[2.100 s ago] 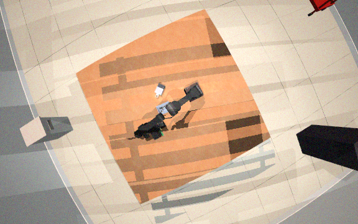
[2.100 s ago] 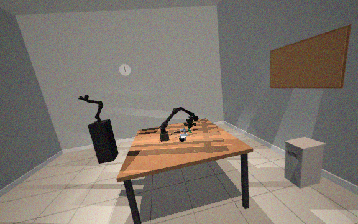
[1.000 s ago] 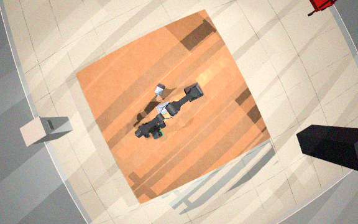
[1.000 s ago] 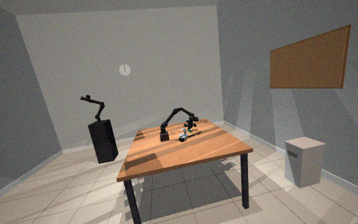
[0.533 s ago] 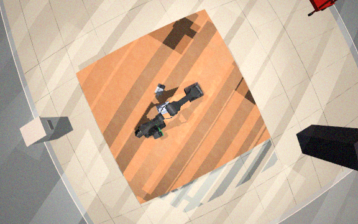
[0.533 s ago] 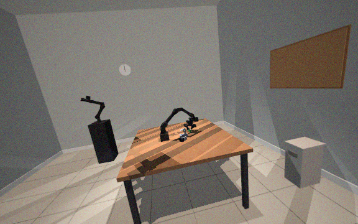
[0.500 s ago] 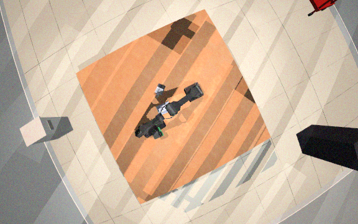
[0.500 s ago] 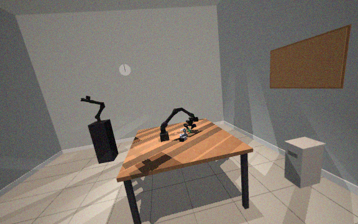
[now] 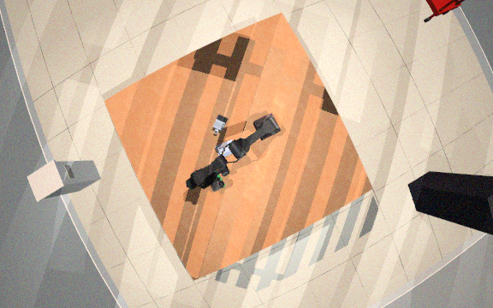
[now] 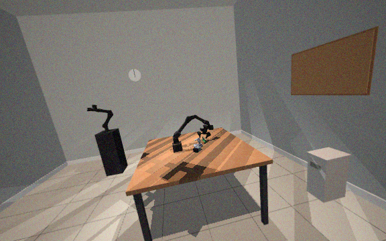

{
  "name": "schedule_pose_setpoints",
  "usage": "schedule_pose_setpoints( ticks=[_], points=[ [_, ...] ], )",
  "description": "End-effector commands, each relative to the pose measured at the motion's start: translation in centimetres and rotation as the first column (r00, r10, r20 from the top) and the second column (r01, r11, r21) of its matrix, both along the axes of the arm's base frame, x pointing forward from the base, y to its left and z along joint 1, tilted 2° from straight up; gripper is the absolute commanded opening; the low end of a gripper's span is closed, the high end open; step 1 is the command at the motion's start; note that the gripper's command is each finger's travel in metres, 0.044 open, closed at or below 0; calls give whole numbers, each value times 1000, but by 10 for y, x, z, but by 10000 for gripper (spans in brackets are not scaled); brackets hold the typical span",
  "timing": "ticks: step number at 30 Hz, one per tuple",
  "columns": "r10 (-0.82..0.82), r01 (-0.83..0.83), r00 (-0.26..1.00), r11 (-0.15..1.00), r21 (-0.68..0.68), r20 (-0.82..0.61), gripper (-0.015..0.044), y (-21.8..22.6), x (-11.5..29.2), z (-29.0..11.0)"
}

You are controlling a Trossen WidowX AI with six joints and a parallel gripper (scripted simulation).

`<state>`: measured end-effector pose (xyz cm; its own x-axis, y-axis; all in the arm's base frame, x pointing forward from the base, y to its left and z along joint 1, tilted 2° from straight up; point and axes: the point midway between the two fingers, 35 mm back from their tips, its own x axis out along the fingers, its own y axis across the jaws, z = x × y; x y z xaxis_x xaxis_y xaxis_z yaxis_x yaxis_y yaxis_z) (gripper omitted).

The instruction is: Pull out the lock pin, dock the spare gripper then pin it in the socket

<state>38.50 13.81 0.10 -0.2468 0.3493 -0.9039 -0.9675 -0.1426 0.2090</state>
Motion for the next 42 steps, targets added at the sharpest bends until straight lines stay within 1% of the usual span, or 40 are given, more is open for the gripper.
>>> schedule_pose_setpoints(
  ticks=[1, 40, 41, 42],
  points=[
    [0, 0, 1000, 1000, 1, 4, 440, 0, 0, 11],
    [-3, -1, 990, 1000, -29, -141, 440, -7, -31, 68],
    [-4, -1, 989, 1000, -30, -147, 440, -7, -31, 59],
    [-5, 1, 989, 1000, -30, -145, 440, -7, -31, 61]
  ],
)
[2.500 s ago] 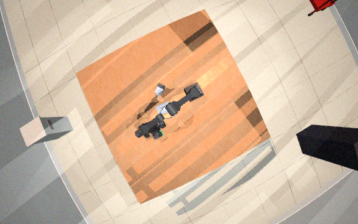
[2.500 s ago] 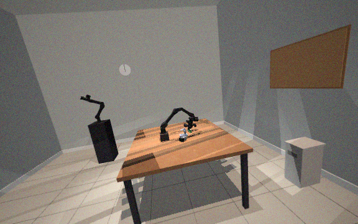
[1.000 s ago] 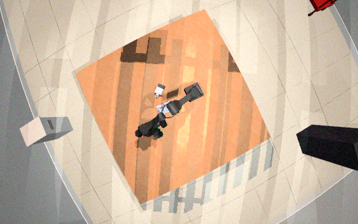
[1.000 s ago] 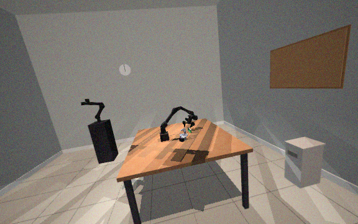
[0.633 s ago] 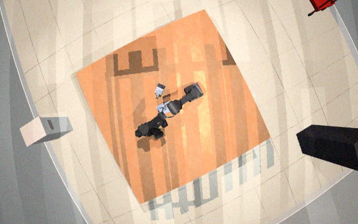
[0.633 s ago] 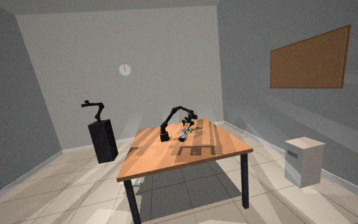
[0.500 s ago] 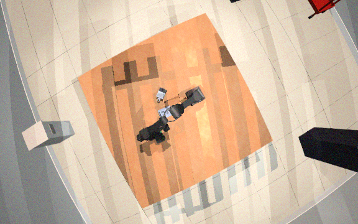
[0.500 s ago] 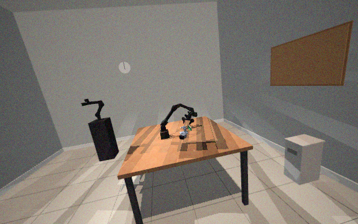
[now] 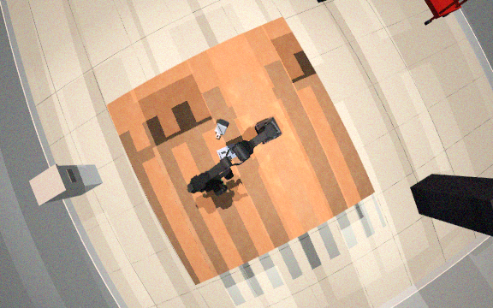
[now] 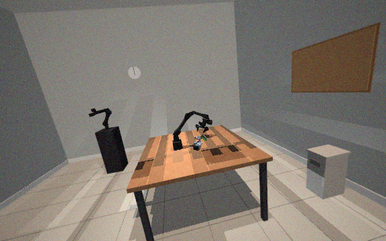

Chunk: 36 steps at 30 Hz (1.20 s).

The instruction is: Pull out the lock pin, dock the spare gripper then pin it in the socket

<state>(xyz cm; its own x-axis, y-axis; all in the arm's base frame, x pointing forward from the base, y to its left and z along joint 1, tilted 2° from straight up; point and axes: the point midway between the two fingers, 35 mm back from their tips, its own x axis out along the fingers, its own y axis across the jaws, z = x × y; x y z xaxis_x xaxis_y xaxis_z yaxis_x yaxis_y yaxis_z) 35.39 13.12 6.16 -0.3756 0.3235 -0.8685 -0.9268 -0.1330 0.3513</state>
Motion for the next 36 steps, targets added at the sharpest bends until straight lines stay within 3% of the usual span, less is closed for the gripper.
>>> schedule_pose_setpoints(
  ticks=[1, 9, 13, 22, 30, 36],
  points=[
    [-6, 6, 1000, 1000, 0, 3, 440, 0, 0, 4],
    [-67, 67, 996, 998, 9, 56, 440, -3, -5, 58],
    [-64, 64, 997, 998, 6, 49, 440, -6, -5, 51],
    [-438, 428, 884, 899, 96, 162, 440, -142, -11, 42],
    [-720, 702, 639, 690, 175, 272, 440, -246, -67, 26],
    [-823, 813, 459, 541, 215, 334, 440, -286, -112, 15]
  ],
)
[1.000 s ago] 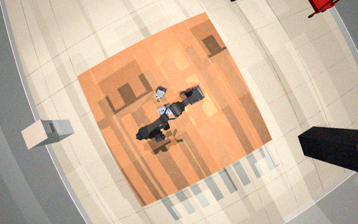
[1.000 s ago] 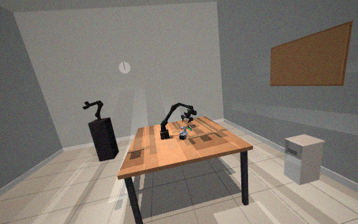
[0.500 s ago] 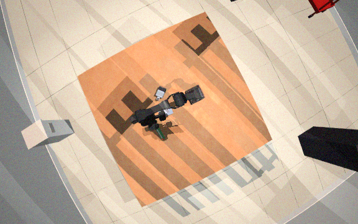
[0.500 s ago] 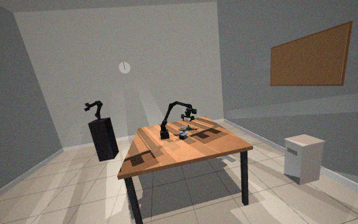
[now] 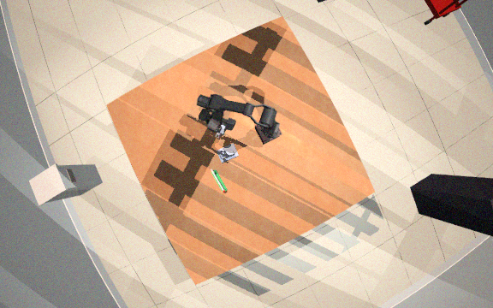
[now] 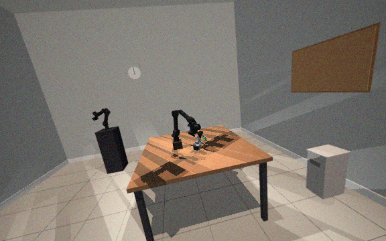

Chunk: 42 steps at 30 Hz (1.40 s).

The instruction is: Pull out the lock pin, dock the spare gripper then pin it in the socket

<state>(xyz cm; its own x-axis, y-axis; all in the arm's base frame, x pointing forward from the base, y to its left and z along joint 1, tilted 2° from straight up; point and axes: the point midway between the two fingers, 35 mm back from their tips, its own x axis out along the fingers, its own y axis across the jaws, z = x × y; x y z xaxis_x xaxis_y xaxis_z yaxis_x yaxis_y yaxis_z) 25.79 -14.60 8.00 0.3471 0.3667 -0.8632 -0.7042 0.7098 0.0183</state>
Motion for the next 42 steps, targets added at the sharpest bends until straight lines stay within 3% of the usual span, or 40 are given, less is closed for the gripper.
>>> schedule_pose_setpoints(
  ticks=[1, 7, 17, 42],
  points=[
    [-61, 62, 997, 998, -10, 38, 440, -9, -16, -3],
    [-61, 62, 997, 998, -10, 38, 440, -9, -15, -11],
    [-61, 62, 997, 998, -9, 38, 440, -2, -15, -73],
    [-61, 62, 997, 998, -8, 38, 440, -3, -13, -109]
  ],
)
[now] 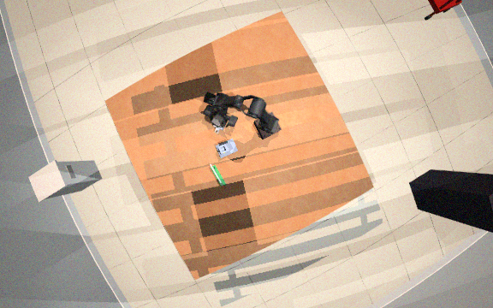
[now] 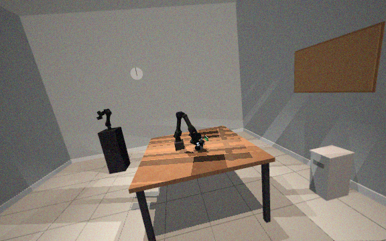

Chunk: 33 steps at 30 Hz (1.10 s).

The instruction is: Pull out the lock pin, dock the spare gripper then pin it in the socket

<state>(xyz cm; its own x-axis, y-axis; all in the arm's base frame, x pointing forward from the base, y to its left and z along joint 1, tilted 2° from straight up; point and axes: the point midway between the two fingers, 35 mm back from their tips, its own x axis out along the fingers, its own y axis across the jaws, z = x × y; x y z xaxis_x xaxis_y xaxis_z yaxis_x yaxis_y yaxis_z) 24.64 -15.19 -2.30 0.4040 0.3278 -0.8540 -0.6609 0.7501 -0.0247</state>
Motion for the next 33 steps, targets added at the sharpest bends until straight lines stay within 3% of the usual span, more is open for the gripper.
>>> schedule_pose_setpoints(
  ticks=[1, 18, 24, 33],
  points=[
    [-2, 2, 1000, 1000, 10, -5, 440, 3, -1, -8],
    [-2, 2, 1000, 1000, 10, -5, 440, 4, -2, -29],
    [-2, 2, 1000, 1000, 10, -5, 282, 4, -2, -29],
    [-2, 2, 1000, 1000, 10, -5, 222, 4, -1, -29]
  ],
)
